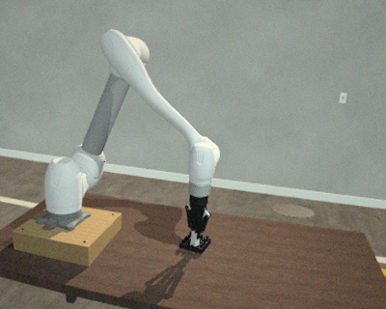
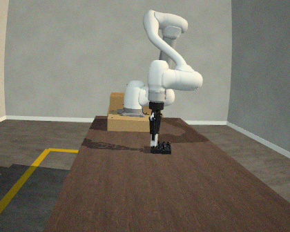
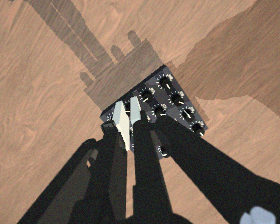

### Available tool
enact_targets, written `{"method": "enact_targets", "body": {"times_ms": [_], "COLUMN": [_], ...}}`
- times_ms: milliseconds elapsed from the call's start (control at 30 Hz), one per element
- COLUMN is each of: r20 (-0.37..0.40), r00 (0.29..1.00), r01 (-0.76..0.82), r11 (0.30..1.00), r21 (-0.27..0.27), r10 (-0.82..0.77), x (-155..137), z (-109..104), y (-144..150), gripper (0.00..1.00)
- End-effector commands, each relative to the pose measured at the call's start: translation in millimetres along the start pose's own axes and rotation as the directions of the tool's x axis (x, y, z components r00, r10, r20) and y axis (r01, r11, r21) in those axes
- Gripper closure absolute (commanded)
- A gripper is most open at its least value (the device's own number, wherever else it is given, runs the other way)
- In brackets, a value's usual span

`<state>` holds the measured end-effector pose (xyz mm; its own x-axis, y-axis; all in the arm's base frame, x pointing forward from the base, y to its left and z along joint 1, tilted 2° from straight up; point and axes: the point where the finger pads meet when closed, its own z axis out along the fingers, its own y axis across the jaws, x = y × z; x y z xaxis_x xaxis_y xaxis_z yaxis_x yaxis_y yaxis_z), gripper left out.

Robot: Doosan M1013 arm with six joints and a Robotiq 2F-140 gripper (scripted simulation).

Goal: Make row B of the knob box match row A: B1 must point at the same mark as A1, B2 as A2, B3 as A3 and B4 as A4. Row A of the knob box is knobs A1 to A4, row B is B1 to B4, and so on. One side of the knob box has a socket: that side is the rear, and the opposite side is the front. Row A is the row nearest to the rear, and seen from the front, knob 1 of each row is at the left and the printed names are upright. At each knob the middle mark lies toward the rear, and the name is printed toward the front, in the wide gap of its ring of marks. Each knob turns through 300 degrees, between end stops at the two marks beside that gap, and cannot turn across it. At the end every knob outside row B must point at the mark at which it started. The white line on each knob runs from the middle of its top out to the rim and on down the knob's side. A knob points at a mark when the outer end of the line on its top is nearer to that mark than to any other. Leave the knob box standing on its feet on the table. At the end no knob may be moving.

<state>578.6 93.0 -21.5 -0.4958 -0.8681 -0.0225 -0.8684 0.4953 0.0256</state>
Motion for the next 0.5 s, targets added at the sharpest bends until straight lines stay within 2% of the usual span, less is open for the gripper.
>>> {"method": "enact_targets", "body": {"times_ms": [0,467], "r20": [0.000,0.000], "r00": [1.000,1.000], "r01": [0.000,-0.016], "r11": [1.000,1.000], "r21": [0.000,0.000], "r10": [0.000,0.016], "x": [0.0,0.0], "z": [-0.1,-0.1], "y": [0.0,0.0], "gripper": [0.95,0.95]}}
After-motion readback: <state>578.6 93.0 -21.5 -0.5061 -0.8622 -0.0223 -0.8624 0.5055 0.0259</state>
